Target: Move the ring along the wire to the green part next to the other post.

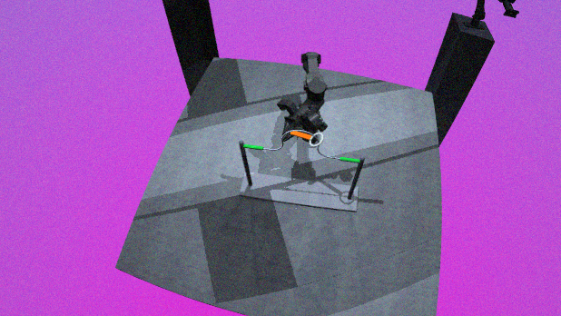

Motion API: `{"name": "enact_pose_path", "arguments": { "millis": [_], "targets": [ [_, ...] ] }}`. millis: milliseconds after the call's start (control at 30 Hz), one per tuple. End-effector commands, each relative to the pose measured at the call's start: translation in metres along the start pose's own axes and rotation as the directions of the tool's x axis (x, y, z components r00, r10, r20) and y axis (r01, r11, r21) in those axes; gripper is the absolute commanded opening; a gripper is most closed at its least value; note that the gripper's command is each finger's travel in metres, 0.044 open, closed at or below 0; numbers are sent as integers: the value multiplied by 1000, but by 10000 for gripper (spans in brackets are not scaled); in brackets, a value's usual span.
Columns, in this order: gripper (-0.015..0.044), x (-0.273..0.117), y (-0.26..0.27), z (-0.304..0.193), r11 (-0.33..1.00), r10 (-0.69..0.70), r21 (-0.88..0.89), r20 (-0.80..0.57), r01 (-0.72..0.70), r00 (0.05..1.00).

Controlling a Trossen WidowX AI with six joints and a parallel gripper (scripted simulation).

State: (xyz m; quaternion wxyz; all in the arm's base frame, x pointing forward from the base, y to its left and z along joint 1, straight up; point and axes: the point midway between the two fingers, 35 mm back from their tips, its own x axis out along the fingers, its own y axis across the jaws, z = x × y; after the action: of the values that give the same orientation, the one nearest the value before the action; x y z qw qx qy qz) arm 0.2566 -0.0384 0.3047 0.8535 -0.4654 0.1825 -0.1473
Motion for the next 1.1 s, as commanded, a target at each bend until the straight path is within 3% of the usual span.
{"name": "enact_pose_path", "arguments": {
  "millis": [0,1067],
  "targets": [
    [-150,-2,-8,-1,996,-53,-65,13,53,999],
    [-150,-3,-31,5,839,-266,-456,130,296,955]
  ]
}}
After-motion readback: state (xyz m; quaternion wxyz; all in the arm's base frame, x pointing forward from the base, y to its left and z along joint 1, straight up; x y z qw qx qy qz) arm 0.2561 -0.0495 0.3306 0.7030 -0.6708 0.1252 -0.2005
